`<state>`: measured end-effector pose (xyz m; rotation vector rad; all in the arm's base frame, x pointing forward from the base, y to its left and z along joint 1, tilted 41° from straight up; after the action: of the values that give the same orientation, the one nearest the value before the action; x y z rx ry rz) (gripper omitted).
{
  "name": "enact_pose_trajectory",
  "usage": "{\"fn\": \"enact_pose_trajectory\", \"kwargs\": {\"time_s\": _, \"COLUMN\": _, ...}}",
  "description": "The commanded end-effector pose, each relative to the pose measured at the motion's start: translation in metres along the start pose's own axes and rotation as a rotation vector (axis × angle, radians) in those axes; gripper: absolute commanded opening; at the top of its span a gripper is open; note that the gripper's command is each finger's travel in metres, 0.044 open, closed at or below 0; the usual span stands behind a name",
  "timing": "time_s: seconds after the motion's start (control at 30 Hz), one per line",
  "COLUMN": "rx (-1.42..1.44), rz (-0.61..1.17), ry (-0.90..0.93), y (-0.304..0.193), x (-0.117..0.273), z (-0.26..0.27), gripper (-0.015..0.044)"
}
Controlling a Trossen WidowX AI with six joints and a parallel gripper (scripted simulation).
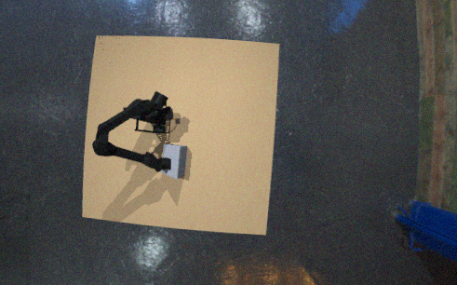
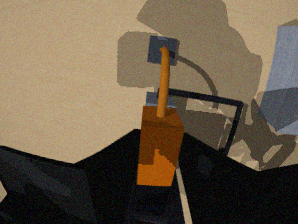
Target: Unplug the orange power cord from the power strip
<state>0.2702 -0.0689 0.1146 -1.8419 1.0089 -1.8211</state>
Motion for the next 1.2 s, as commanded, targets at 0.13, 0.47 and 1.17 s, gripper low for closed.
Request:
{"fn": "enact_pose_trajectory", "kwargs": {"time_s": 0.13, "rx": -0.020, "rz": -0.070, "ry": 0.024, "y": 0.032, "x": 0.009, "z": 0.007, "gripper": 0.0000}}
{"fn": "enact_pose_trajectory", "kwargs": {"time_s": 0.47, "rx": -0.015, "rz": -0.069, "ry": 0.017, "y": 0.036, "x": 0.009, "z": 0.005, "gripper": 0.0053}}
{"fn": "enact_pose_trajectory", "kwargs": {"time_s": 1.17, "rx": -0.022, "rz": -0.064, "ry": 0.022, "y": 0.036, "x": 0.016, "z": 0.005, "gripper": 0.0160}}
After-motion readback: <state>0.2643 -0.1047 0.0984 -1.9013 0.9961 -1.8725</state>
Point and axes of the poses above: the point midway between the two fingers, 35 mm back from their tips, its own x axis back along the fingers, its own z axis across the jaws, y = z × x, the point moved 8 cm from there along x, back along the fingers, and after that the axes turned 13 degrees about -x, right-handed, at the moved point
